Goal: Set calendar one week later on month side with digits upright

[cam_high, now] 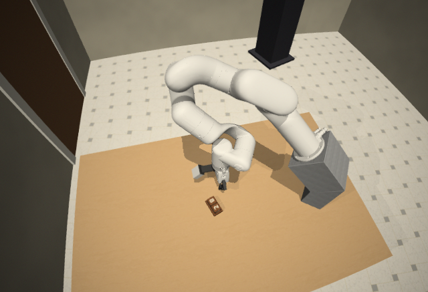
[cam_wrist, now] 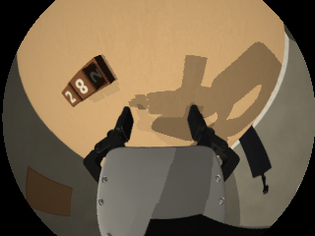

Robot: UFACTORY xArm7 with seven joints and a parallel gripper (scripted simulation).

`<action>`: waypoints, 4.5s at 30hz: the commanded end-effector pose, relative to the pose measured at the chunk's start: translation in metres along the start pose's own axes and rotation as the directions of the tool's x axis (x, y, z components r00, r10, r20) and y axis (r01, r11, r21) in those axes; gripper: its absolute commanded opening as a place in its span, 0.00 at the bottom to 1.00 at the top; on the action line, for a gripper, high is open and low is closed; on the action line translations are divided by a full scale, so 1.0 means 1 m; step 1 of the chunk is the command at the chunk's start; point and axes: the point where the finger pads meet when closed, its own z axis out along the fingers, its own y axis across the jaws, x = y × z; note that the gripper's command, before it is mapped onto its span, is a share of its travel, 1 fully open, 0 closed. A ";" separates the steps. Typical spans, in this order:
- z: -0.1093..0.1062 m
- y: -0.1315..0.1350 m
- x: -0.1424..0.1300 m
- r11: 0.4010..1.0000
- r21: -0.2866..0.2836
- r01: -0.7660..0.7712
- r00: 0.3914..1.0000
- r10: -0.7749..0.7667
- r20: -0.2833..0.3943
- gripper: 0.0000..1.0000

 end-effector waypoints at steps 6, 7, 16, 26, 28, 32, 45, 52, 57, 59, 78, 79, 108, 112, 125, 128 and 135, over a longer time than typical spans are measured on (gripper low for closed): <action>0.000 0.000 0.000 1.000 0.001 0.001 1.000 -0.001 -0.001 1.00; 0.000 0.000 0.000 1.000 0.001 0.001 1.000 -0.001 -0.001 1.00; 0.000 0.000 0.000 1.000 0.001 0.001 1.000 -0.001 -0.001 1.00; 0.000 0.000 0.000 1.000 0.001 0.001 1.000 -0.001 -0.001 1.00; 0.000 0.000 0.000 1.000 0.001 0.001 1.000 -0.001 -0.001 1.00; 0.000 0.000 0.000 1.000 0.001 0.001 1.000 -0.001 -0.001 1.00; -0.020 0.000 0.000 1.000 0.001 0.001 1.000 -0.001 -0.001 1.00; -0.050 0.000 0.000 1.000 0.001 0.001 1.000 -0.001 -0.001 1.00; -0.059 0.000 0.000 1.000 0.001 0.001 1.000 -0.001 -0.001 1.00; -0.060 0.000 0.000 1.000 0.001 0.001 1.000 -0.001 -0.001 1.00; -0.060 -0.007 0.007 0.996 -0.003 -0.088 0.996 0.088 -0.008 1.00; -0.060 -0.011 0.011 0.990 -0.005 -0.142 0.990 0.141 -0.012 1.00; -0.072 -0.090 0.048 0.572 0.010 -0.820 0.572 0.820 -0.022 1.00; -0.075 -0.105 0.049 0.464 0.009 -0.886 0.464 0.886 -0.013 1.00; -0.082 -0.126 0.049 0.301 0.001 -0.954 0.301 0.954 0.001 0.49; -0.082 -0.126 0.049 0.301 0.001 -0.954 0.301 0.954 0.001 0.49; -0.082 -0.126 0.049 0.301 0.001 -0.954 0.301 0.954 0.001 0.49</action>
